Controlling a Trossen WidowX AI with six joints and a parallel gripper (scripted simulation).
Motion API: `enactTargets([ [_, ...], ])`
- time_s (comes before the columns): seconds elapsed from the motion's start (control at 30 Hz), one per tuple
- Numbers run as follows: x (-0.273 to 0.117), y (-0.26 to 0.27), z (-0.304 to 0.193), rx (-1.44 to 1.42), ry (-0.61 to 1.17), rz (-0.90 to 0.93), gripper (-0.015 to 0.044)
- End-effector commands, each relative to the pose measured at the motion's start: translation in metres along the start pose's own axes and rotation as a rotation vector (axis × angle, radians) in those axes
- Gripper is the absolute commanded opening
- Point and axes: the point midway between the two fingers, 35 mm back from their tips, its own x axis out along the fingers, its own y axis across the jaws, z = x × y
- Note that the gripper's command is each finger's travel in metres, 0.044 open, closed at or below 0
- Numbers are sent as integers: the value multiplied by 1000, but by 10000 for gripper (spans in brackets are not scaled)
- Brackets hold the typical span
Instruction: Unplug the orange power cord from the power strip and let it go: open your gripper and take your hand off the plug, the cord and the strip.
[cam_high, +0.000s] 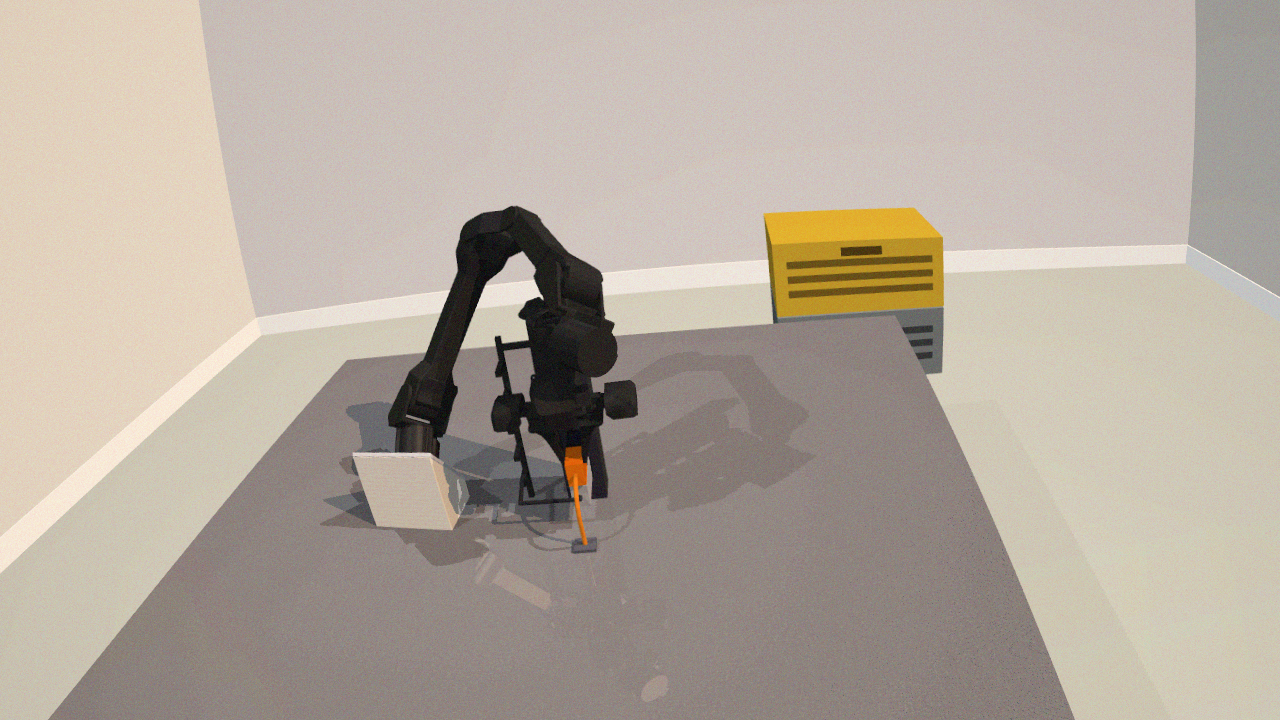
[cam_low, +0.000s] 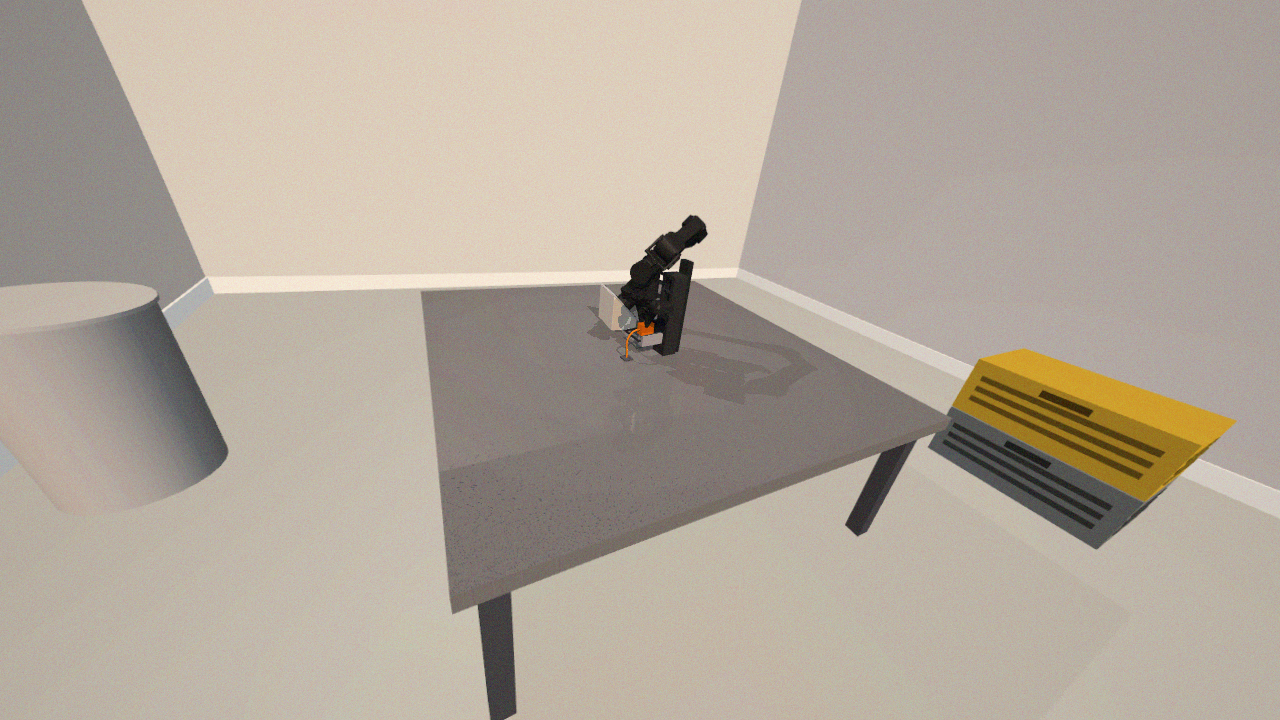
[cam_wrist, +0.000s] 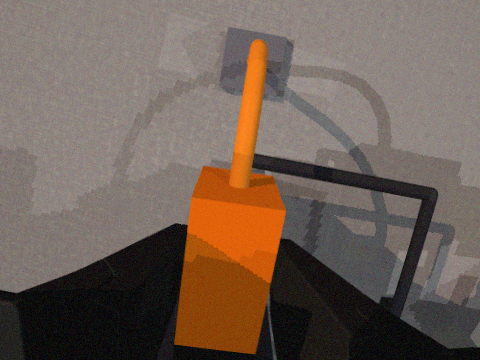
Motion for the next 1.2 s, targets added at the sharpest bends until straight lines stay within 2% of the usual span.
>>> enactTargets([
  [0.0,0,-1,0,2,0,-3,74],
  [0.17,0,-1,0,2,0,-3,41],
  [0.23,0,-1,1,2,0,-3,0],
  [1.17,-5,2,44,4,-2,-2,0],
])
